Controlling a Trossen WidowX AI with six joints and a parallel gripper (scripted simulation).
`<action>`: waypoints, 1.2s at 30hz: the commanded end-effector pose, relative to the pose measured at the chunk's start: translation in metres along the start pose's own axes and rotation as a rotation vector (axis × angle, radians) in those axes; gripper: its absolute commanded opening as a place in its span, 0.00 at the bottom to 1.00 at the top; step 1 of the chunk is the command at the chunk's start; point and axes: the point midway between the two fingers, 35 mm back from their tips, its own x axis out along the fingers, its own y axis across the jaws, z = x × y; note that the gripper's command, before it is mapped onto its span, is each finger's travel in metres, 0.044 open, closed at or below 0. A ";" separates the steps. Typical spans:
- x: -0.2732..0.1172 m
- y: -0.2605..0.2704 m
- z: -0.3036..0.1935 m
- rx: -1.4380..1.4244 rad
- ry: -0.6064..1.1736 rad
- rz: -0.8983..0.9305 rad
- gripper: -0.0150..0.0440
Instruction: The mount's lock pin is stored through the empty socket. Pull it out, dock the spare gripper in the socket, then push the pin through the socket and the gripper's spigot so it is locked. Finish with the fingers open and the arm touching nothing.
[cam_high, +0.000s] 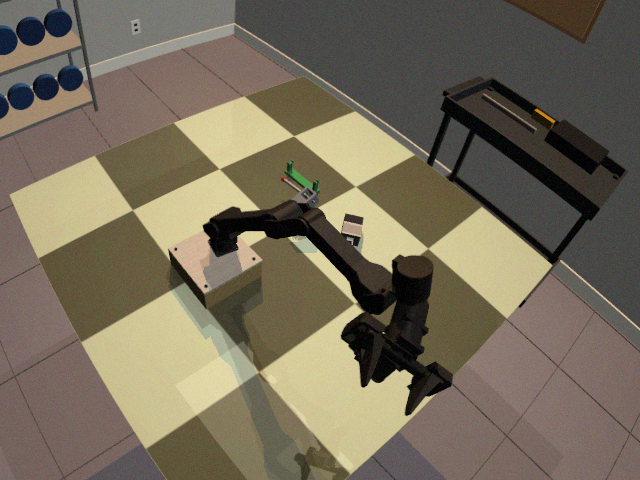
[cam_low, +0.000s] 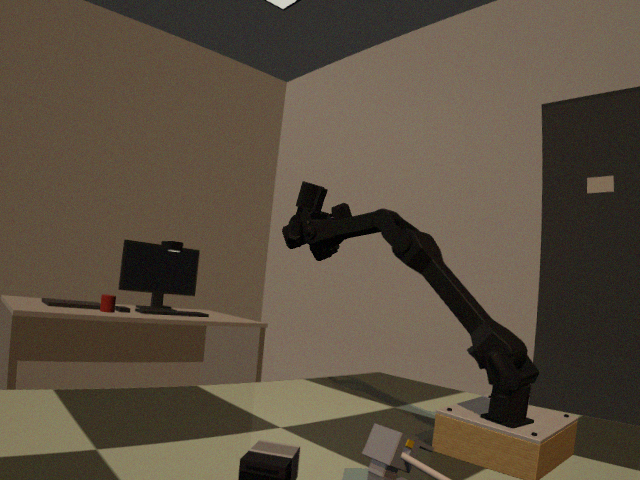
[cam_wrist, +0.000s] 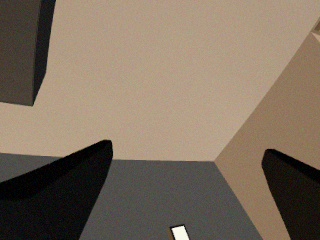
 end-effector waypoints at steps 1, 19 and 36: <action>0.000 0.000 0.000 -0.007 0.002 -0.003 0.89; -0.219 -0.102 -0.040 -1.096 0.451 -0.532 0.76; -0.474 -0.092 -0.012 -1.980 1.459 -0.673 0.76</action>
